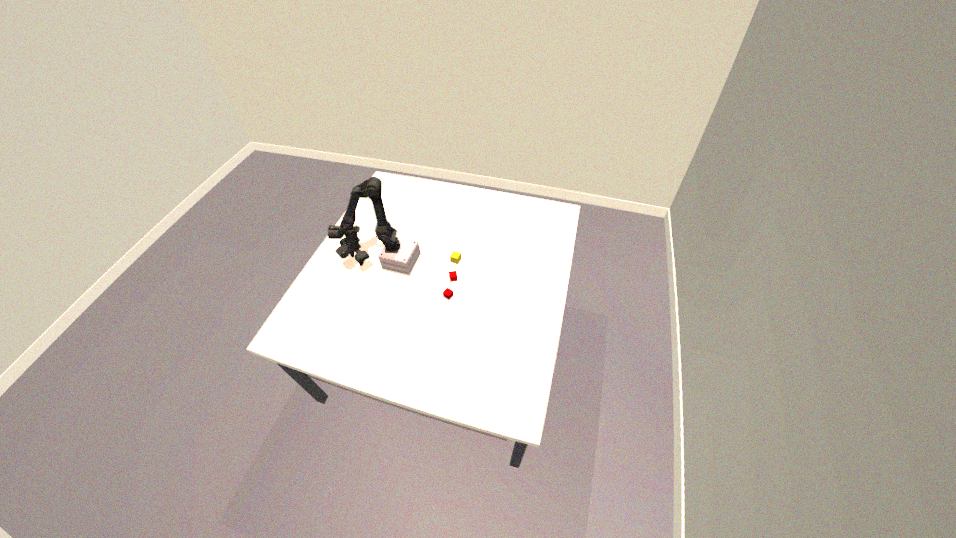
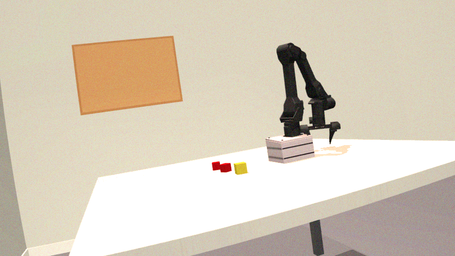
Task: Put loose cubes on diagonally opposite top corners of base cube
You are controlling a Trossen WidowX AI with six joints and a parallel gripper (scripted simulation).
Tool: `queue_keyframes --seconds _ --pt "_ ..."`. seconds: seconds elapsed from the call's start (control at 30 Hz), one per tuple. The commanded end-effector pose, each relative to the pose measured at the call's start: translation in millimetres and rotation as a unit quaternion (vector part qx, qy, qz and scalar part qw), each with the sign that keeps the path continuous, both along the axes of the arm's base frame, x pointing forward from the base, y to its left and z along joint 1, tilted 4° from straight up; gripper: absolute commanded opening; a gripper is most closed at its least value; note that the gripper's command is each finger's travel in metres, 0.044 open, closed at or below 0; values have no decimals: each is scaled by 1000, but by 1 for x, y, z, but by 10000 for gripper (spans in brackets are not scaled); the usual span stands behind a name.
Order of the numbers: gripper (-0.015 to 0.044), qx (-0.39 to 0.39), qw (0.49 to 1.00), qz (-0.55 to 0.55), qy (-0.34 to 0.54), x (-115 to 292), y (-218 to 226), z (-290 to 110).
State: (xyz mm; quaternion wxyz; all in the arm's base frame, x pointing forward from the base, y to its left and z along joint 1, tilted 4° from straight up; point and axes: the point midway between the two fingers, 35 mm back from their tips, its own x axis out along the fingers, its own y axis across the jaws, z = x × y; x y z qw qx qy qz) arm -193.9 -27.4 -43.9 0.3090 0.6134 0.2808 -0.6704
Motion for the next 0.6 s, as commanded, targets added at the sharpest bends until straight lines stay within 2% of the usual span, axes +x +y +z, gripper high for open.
queue_keyframes --seconds 0.0,0.13,0.57 --pt "374 0 1000 3 0 0 -1 0" --pt "269 1 998 65 0 -4 -20 4" --pt "265 4 953 304 2 2 -101 19"
